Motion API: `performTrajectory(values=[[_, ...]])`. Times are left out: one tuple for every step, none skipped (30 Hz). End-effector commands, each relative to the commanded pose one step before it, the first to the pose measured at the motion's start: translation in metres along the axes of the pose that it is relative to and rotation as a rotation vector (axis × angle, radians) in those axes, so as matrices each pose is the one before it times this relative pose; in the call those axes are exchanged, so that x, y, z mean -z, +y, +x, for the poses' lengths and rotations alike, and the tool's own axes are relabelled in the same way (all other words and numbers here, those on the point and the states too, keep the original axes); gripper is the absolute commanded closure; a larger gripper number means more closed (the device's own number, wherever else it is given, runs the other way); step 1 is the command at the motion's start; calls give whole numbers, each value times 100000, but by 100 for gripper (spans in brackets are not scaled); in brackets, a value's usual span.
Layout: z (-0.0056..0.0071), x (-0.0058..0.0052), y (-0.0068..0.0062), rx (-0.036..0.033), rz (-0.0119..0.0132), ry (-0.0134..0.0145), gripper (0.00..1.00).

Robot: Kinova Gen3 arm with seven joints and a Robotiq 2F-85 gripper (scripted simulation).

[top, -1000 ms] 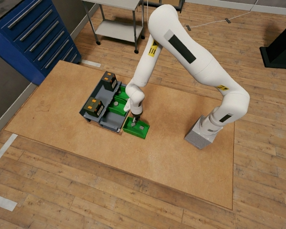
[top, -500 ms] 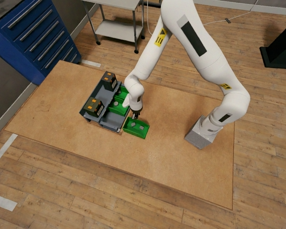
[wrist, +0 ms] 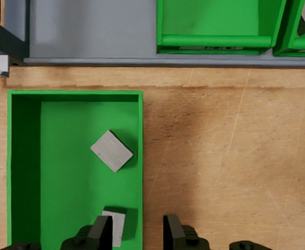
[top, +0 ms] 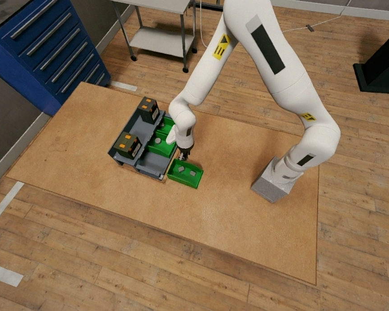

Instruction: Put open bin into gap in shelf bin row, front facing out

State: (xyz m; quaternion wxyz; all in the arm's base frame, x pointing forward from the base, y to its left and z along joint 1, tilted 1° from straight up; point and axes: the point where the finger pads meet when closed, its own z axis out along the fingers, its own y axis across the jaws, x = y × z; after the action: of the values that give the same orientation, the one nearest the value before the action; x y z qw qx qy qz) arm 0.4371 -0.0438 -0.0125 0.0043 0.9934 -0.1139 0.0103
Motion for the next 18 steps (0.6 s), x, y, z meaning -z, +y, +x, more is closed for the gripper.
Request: performTrajectory(values=[[81, 92, 29, -63, -19, 233, 65], [0, 0, 0, 0, 0, 0, 65], [0, 0, 0, 0, 0, 0, 65], [0, 0, 0, 0, 0, 0, 65], [0, 0, 0, 0, 0, 0, 65], [0, 0, 0, 0, 0, 0, 65], [-4, -180, -4, 6, 1, -7, 65], [-1, -176, -1, -2, -1, 2, 65], [-1, -176, -1, -2, -1, 2, 65], [-1, -176, -1, -2, -1, 2, 65], [-1, -176, -1, -2, -1, 2, 65], [0, 0, 0, 0, 0, 0, 65], [0, 0, 0, 0, 0, 0, 65], [0, 0, 0, 0, 0, 0, 65], [0, 0, 0, 0, 0, 0, 65], [0, 0, 0, 0, 0, 0, 65], [0, 0, 0, 0, 0, 0, 65], [0, 0, 0, 0, 0, 0, 65]])
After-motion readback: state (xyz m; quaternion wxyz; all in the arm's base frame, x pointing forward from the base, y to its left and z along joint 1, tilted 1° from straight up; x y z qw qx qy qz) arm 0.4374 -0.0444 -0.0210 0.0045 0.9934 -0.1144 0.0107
